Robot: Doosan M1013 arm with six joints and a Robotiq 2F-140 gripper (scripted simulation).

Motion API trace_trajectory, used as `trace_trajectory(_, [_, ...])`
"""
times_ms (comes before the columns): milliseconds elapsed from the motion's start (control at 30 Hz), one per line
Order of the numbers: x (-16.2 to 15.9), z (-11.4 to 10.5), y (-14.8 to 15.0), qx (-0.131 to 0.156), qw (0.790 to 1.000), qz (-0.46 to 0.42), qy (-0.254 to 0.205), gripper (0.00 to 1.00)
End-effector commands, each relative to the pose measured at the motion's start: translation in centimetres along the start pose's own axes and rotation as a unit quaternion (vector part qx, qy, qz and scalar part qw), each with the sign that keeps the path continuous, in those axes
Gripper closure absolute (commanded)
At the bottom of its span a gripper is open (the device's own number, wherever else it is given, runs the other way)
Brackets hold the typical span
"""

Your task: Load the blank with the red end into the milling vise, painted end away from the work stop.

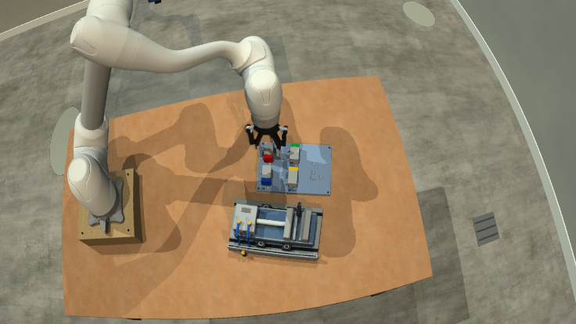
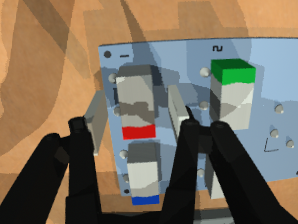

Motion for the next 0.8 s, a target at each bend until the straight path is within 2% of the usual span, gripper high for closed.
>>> trace_trajectory(0, [0.0,0.09,0.0,0.0,1.0,0.0,0.0,0.61])
trace_trajectory(767, [0.01,-0.29,0.0,0.0,1.0,0.0,0.0,0.61])
Point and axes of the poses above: the point where the finger pads meet when closed, its own z axis out along the fingers, its own y axis across the jaws, x = y × z, the point moved 6 cm from there along -z, back along the fingers, and after that the axes turned 7 degrees about z, right-handed, at the moved point
